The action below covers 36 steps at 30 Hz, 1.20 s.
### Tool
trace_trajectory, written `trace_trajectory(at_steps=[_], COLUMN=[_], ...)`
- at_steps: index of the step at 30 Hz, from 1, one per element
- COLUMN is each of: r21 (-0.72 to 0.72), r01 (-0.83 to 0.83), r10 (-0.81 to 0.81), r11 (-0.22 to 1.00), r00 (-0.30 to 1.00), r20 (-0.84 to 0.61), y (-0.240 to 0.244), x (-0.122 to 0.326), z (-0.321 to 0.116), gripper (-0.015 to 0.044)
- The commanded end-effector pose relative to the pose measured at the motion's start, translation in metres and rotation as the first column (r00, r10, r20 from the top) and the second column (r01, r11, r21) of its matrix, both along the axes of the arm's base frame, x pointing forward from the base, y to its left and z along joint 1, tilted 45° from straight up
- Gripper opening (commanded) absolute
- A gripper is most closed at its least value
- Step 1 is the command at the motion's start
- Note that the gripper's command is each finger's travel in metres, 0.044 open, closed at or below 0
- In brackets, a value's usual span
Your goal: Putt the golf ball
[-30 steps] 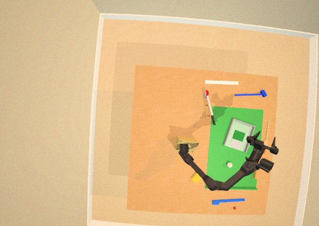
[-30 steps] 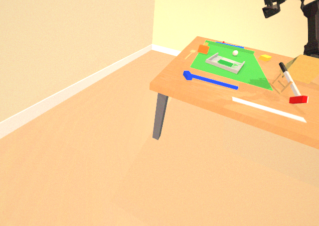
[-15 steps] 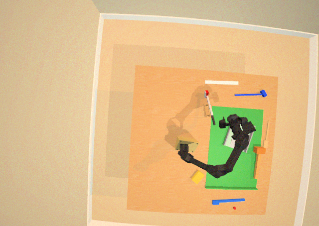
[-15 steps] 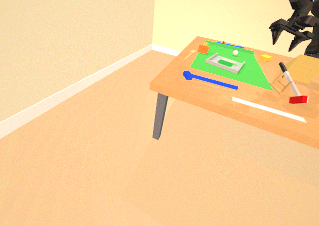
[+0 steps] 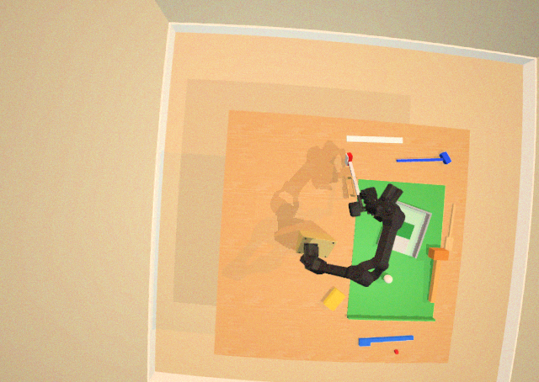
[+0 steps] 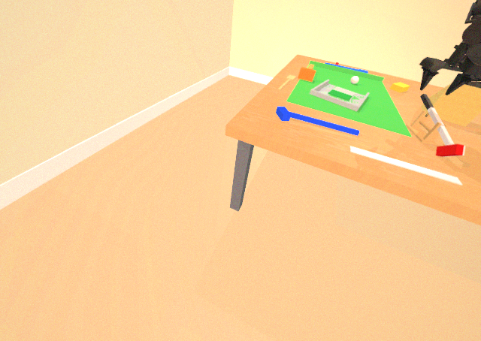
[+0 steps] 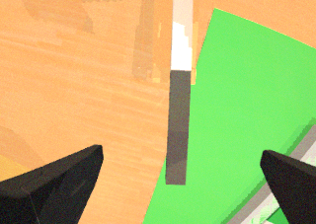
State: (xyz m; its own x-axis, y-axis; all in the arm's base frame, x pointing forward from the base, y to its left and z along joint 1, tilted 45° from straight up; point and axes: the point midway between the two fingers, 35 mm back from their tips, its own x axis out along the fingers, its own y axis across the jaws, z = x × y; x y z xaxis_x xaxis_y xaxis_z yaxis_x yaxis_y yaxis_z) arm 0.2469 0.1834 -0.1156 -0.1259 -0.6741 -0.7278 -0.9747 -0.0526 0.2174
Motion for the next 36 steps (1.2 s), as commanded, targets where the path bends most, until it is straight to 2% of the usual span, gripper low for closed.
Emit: trace_trajectory(at_steps=[1,12,33,36], r21=[-0.006,-0.007,-0.008,-0.008], r01=[0.0,0.0,0.0,0.007], r10=[0.0,0.0,0.0,-0.007], r11=[1.0,1.0,1.0,1.0], r00=[1.0,1.0,1.0,1.0], r20=[0.007,0.008,0.008,0.007], y=[-0.006,-0.031,-0.048,-0.046], x=[-0.001,-0.005,-0.008,-0.009], z=[-0.005,-0.029,-0.047,-0.045], gripper=[0.044,0.044,0.044,0.0361])
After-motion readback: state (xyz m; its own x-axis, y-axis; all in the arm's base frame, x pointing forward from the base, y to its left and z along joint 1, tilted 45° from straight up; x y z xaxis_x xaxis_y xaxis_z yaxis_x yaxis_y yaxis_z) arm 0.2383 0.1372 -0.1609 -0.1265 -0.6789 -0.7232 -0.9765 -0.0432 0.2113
